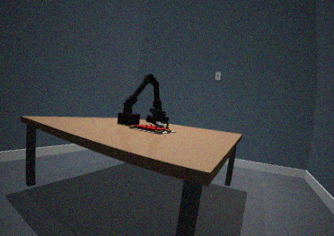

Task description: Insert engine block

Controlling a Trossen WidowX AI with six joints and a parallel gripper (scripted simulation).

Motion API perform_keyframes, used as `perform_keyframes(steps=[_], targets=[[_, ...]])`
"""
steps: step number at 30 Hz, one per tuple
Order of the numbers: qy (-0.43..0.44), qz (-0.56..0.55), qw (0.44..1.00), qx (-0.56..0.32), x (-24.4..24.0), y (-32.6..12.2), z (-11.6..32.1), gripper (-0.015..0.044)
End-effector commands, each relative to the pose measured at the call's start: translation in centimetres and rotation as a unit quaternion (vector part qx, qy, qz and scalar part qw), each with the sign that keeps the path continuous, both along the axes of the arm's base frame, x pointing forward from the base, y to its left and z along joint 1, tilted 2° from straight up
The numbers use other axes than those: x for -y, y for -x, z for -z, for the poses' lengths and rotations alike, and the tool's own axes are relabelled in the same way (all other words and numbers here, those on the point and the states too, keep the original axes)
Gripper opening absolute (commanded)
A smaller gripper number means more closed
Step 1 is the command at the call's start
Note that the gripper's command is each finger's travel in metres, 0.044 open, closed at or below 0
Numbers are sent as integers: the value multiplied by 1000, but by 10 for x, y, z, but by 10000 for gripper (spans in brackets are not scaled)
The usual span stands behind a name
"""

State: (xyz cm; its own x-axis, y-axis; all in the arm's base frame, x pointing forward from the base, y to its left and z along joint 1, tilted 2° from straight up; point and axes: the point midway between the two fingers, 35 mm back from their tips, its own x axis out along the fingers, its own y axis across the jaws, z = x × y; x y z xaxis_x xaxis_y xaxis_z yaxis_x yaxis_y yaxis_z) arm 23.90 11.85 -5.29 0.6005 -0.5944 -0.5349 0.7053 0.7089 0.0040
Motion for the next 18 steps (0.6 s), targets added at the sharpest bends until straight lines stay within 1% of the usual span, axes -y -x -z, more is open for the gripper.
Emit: perform_keyframes(steps=[1, 16, 18], targets=[[-2, 0, 1000, -5, 0, 1, 3, 0], [-2, 0, 1000, -5, 0, 1, 3, 0], [0, 0, 1000, 0, 0, 0, 0, 53]])
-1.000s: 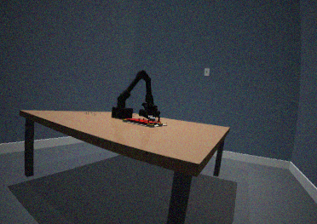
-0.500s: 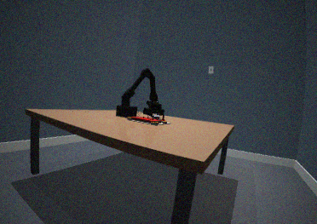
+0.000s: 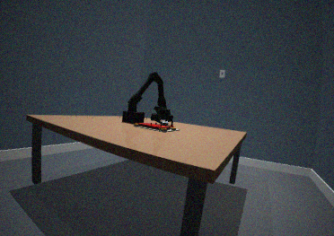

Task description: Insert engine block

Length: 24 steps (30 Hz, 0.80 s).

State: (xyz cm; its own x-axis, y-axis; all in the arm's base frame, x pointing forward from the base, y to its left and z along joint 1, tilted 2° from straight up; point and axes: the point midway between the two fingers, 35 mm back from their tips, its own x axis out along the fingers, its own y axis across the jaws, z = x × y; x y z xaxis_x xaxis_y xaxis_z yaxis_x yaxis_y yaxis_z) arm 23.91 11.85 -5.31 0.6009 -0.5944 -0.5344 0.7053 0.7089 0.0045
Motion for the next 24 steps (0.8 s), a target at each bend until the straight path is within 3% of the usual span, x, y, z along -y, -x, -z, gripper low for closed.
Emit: perform_keyframes(steps=[1, 15, 24], targets=[[0, 0, 1000, 0, 0, 0, 0, 79], [0, 0, 1000, 0, 0, 0, 0, 440], [-2, 0, 1000, -4, -5, 5, -8, 440]])
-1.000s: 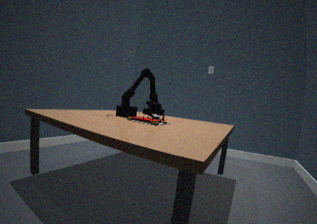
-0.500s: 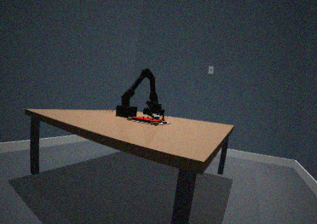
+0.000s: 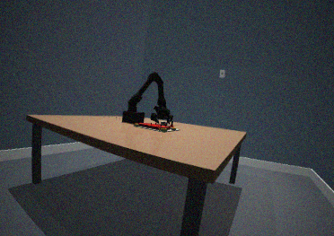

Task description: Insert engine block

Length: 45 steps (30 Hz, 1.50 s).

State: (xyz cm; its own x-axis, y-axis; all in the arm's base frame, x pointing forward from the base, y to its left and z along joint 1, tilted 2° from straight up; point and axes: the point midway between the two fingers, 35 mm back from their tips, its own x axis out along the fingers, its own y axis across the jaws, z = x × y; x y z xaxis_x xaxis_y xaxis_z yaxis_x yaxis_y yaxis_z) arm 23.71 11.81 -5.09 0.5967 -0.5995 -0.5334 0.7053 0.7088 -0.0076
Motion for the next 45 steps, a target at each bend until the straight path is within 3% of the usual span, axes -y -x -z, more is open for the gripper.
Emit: perform_keyframes(steps=[1, 9, 25, 45], targets=[[-7, 0, 1000, -1, -8, 5, -9, 440], [-8, 0, 1000, -2, -23, 20, -31, 440], [-5, -2, 1000, -5, -21, 18, -27, 440], [-167, 66, 950, -255, 1, 10, -31, 440]])
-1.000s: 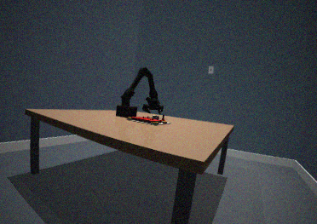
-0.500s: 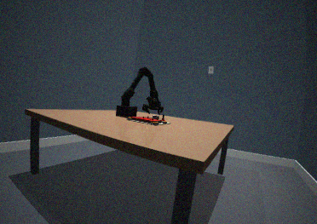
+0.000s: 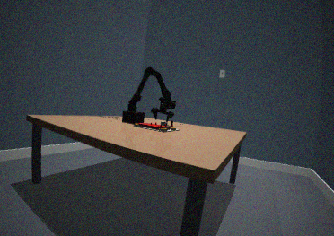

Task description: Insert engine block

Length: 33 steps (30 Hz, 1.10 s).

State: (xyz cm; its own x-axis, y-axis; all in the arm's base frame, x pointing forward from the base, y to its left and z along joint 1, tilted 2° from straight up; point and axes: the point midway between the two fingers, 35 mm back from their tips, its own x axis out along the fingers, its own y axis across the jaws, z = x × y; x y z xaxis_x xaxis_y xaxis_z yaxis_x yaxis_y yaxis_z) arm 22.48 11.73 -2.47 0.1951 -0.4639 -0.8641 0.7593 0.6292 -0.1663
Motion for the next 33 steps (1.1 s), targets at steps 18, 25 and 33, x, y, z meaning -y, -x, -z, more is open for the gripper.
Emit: perform_keyframes(steps=[18, 25, 33], targets=[[-239, -23, 965, -107, 0, -18, -35, 440], [-239, -23, 965, -107, 13, -29, -35, 440], [-239, -23, 965, -107, 13, -29, -20, 440]])
